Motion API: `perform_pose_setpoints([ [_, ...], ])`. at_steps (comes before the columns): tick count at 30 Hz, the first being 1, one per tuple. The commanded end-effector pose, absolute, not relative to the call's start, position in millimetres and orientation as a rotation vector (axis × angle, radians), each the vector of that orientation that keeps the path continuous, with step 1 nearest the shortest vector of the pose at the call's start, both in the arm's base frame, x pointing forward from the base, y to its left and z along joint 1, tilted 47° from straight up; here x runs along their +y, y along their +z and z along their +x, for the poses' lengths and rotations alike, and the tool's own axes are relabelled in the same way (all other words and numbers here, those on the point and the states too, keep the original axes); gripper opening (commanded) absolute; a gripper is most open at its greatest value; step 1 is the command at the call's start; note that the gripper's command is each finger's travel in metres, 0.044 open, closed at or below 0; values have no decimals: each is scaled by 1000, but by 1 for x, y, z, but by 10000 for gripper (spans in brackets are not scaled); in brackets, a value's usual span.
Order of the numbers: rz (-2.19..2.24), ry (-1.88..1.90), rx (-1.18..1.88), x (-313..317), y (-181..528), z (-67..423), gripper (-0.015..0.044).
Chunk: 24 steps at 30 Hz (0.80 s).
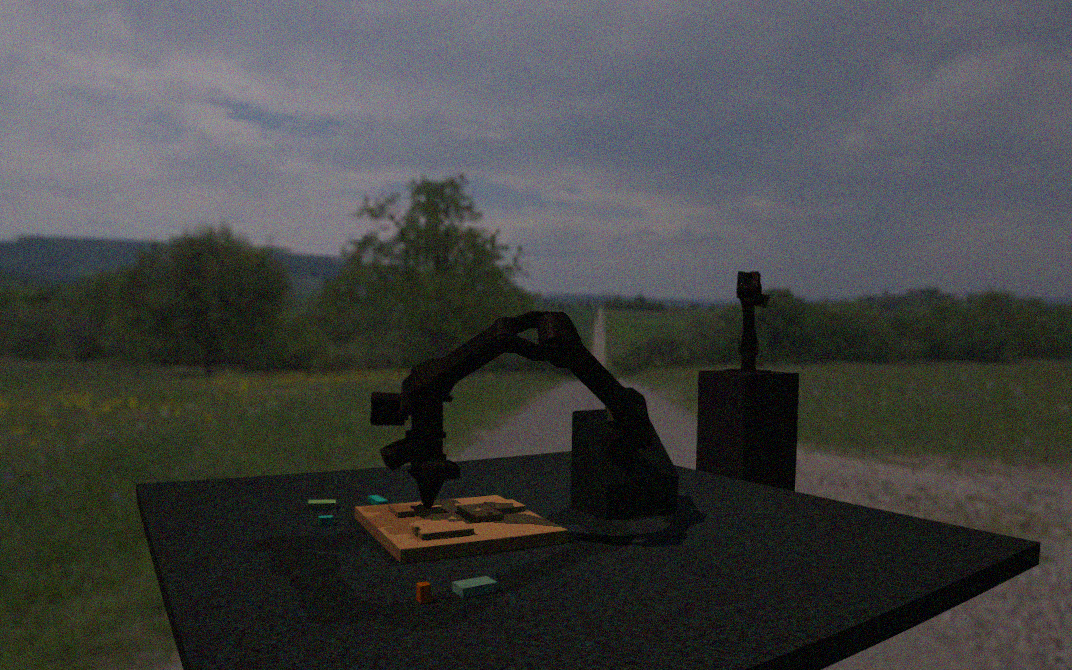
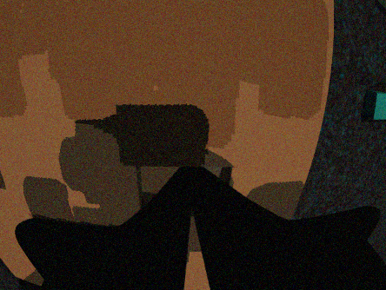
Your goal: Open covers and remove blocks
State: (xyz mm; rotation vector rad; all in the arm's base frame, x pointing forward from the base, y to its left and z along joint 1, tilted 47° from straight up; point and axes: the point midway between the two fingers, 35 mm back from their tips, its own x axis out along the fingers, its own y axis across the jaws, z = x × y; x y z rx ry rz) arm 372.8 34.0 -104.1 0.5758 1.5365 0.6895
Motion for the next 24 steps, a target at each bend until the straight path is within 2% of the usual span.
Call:
perform_pose_setpoints([
  [1,579,689,1534,34,-104,377,0],
  [24,579,690,1533,38,-104,400,0],
])
